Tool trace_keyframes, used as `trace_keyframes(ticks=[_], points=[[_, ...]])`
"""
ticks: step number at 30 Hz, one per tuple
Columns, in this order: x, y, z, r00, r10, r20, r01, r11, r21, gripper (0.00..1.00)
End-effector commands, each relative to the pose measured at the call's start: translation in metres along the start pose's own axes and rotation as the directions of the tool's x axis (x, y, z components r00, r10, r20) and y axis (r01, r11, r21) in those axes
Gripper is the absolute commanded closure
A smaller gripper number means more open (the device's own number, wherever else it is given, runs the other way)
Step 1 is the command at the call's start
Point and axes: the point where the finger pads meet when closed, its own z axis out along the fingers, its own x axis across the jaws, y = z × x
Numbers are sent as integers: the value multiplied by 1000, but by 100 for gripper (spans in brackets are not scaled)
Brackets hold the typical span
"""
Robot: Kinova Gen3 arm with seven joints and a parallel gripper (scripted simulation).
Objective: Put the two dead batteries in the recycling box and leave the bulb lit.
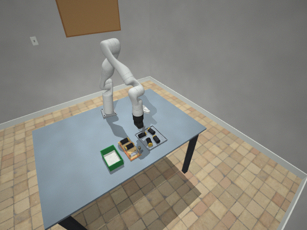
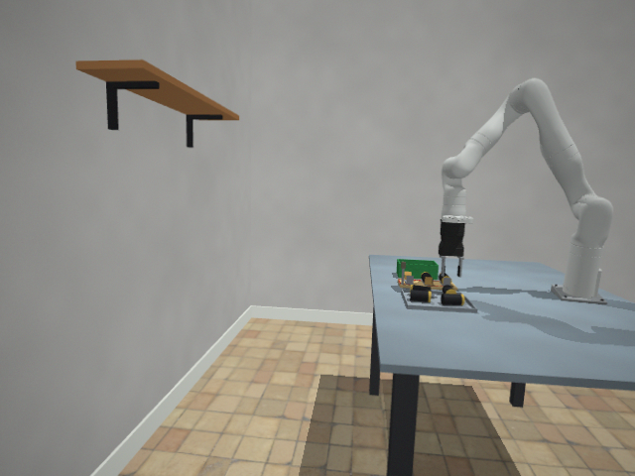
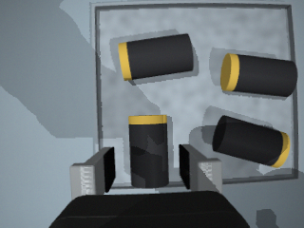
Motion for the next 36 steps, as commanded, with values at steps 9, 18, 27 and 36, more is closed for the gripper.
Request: trace_keyframes(ticks=[9,18,27,36], points=[[2,0,-11,1000,1,-6,-1,1000,0,10],[1,0,-61,1000,1,-6,-1,1000,0,10],[1,0,-68,1000,1,-6,-1,1000,-1,10],[4,-30,-68,1000,1,-6,-1,1000,-1,10]])
